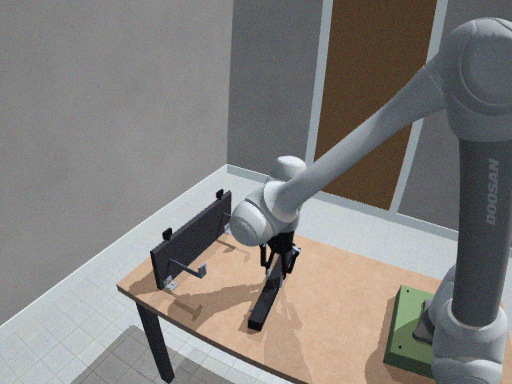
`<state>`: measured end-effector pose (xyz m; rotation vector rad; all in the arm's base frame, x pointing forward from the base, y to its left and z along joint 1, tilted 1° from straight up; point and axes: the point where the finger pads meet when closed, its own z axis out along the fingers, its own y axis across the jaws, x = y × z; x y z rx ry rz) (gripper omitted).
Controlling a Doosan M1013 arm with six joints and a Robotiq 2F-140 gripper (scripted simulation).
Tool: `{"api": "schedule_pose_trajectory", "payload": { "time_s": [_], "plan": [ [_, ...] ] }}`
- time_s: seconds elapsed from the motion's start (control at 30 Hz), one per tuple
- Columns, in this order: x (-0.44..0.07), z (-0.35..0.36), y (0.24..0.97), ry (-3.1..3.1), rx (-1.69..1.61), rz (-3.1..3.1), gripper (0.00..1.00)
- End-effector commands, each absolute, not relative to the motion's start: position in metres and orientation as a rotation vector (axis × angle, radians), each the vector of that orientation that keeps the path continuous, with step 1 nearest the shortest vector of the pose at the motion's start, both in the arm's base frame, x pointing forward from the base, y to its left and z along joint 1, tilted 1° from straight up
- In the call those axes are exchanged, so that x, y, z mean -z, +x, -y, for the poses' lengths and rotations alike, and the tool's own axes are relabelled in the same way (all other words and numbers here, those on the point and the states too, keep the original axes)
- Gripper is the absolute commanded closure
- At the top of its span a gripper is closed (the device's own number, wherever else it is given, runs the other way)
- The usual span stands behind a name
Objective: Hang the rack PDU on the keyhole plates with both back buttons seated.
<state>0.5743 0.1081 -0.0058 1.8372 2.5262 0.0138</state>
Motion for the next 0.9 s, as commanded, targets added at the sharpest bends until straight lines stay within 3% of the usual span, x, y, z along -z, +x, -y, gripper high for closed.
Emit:
{"api": "schedule_pose_trajectory", "payload": {
  "time_s": [0.0,0.87],
  "plan": [
    [0.0058,-0.1081,0.5742,1.837,-0.014,-2.526,1.0],
    [0.0012,-0.1081,0.5741,1.837,-0.014,-2.526,1.0]
  ]
}}
